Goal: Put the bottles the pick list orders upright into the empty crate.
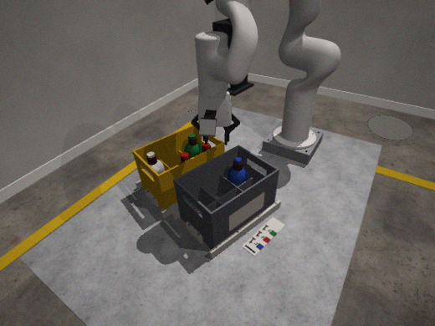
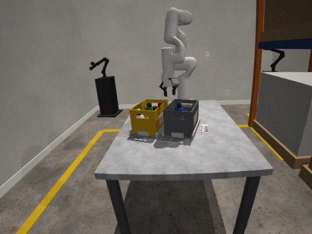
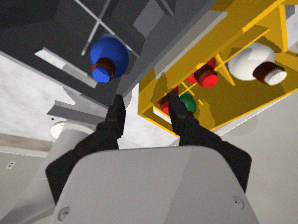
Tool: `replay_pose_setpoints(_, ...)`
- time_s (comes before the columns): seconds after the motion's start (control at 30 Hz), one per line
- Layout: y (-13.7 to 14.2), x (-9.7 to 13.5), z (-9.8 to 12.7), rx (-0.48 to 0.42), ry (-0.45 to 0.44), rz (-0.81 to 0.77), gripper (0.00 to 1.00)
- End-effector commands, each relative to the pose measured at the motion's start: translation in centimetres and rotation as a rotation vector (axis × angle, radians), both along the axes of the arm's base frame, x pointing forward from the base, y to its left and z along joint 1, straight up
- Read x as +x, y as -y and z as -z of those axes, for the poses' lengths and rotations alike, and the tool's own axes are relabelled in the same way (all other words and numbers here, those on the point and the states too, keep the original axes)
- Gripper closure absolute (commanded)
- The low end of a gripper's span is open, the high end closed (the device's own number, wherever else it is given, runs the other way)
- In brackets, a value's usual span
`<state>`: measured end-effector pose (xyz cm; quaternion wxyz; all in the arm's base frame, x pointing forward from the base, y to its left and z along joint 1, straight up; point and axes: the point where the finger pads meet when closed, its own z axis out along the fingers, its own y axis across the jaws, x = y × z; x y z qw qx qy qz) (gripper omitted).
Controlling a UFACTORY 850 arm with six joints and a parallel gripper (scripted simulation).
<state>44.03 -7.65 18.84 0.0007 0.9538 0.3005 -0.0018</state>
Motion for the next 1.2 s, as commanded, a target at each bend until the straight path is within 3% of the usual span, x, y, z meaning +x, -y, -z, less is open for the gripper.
replay_pose_setpoints(0.0, 1.2, 0.8, 0.0, 0.001, 0.001, -0.001, 0.35)
replay_pose_setpoints(0.7, 9.5, 5.4, 0.0, 0.001, 0.001, -0.001, 0.35)
replay_pose_setpoints(1.17, 9.7, 5.5, 0.1, 0.001, 0.001, -0.001, 0.35)
